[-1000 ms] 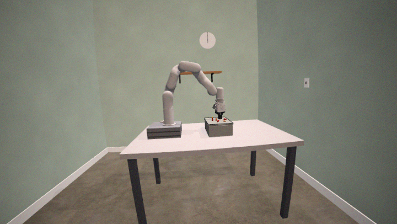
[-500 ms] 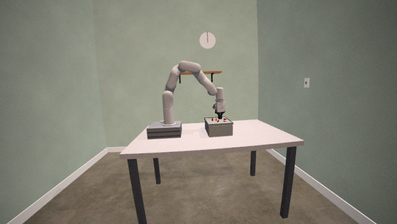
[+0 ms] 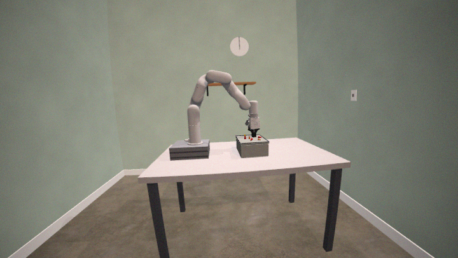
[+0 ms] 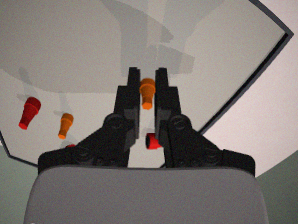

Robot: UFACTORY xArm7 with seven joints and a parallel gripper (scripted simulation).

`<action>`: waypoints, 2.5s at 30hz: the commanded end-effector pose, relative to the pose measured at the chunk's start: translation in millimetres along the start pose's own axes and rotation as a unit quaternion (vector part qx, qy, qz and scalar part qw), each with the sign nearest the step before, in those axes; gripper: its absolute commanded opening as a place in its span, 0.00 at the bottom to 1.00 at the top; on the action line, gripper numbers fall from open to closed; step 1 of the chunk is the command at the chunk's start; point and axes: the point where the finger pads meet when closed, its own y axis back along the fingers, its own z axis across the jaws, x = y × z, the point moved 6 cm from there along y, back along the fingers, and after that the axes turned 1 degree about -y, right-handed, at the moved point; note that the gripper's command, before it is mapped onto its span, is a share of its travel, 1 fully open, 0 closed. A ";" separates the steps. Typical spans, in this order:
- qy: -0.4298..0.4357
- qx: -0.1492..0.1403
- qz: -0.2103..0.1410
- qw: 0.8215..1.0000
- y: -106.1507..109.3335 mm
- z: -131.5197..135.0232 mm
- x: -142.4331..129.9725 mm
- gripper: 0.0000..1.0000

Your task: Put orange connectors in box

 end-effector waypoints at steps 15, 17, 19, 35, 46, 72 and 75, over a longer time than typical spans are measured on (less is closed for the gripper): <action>0.000 -0.001 0.000 1.000 43.9 0.7 -0.3 0.02; 0.000 -0.001 0.000 1.000 52.9 0.6 -0.3 0.02; 0.000 -0.001 0.000 1.000 60.4 0.6 -0.3 0.02; 0.000 -0.001 0.000 1.000 71.2 0.6 -0.3 0.02; 0.000 -0.001 0.000 1.000 71.2 2.4 9.2 0.02; 0.000 -0.001 0.000 1.000 71.1 35.7 183.1 0.02; 0.000 -0.001 0.000 1.000 71.1 40.1 206.2 0.02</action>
